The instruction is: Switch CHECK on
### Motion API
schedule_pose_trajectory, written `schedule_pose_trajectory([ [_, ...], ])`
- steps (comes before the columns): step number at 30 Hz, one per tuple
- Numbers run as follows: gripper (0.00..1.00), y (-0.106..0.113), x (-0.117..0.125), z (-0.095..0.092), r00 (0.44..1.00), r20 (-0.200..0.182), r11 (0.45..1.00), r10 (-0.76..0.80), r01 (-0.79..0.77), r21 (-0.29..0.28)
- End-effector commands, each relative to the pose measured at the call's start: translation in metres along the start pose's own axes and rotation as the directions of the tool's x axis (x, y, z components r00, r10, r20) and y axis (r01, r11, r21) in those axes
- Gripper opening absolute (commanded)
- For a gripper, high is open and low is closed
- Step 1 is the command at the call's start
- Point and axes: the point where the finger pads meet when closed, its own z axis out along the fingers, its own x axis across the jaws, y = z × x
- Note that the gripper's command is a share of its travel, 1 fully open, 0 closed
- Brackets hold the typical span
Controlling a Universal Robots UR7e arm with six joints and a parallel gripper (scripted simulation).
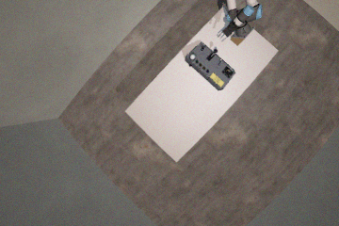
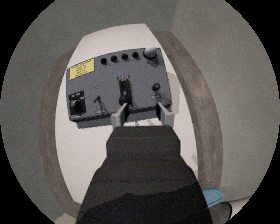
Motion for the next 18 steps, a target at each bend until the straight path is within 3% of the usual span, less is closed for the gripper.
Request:
schedule_pose_trajectory([
  [1, 1.0, -0.002, 0.001, -0.009, 1.0, 0.0, 1.0, 0.001, -0.001, 0.001],
  [18, 1.0, -0.007, 0.003, -0.028, 1.0, 0.0, 1.0, 0.001, -0.001, 0.001],
])
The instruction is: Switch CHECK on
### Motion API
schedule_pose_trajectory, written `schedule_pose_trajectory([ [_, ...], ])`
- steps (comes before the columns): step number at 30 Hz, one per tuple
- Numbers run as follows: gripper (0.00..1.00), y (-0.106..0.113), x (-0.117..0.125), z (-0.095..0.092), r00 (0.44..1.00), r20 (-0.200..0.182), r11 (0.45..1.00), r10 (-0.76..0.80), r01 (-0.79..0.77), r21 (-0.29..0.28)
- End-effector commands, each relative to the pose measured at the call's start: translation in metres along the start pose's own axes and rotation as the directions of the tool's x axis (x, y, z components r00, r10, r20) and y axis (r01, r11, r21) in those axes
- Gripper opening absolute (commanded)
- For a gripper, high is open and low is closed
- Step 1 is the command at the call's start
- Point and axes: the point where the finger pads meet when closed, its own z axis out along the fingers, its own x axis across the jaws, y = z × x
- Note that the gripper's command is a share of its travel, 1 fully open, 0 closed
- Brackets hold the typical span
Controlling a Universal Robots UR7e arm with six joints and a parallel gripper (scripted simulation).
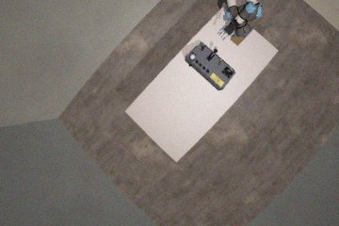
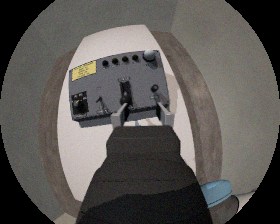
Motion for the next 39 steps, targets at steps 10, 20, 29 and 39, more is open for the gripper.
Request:
schedule_pose_trajectory([
  [10, 1.0, -0.002, 0.001, -0.008, 1.0, 0.0, 1.0, 0.0, 0.0, 0.0],
  [20, 1.0, -0.003, -0.002, -0.007, 1.0, 0.002, 1.0, -0.003, 0.003, -0.004],
  [29, 1.0, -0.013, -0.023, 0.001, 1.0, 0.017, 0.999, -0.021, 0.022, -0.032],
  [39, 1.0, -0.028, -0.074, 0.021, 0.997, 0.051, 0.993, -0.058, 0.063, -0.095],
])
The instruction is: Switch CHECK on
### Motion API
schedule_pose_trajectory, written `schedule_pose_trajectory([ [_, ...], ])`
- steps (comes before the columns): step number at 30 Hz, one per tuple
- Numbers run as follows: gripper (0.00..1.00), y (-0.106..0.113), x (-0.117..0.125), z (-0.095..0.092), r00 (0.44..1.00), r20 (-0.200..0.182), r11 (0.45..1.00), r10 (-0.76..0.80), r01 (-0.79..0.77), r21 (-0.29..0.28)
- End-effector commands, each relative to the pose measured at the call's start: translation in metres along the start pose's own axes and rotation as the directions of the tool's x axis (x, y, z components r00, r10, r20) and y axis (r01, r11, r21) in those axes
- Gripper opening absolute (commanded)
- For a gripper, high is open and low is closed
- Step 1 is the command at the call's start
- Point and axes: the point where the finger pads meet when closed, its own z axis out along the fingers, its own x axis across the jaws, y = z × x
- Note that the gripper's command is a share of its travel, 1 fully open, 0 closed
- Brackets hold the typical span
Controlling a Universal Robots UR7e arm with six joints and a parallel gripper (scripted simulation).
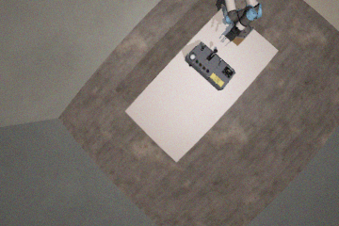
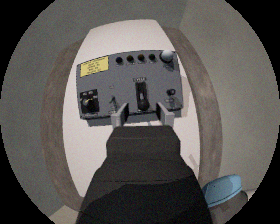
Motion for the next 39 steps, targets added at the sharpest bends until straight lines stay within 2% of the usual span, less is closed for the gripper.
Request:
schedule_pose_trajectory([
  [1, 1.0, -0.007, -0.024, 0.011, 1.0, 0.014, 0.999, -0.017, 0.018, -0.03],
  [9, 1.0, -0.016, -0.081, 0.039, 0.998, 0.047, 0.994, -0.051, 0.056, -0.097],
  [15, 1.0, -0.016, -0.107, 0.053, 0.996, 0.061, 0.989, -0.064, 0.071, -0.126],
  [39, 1.0, -0.015, -0.113, 0.056, 0.996, 0.065, 0.988, -0.067, 0.075, -0.134],
])
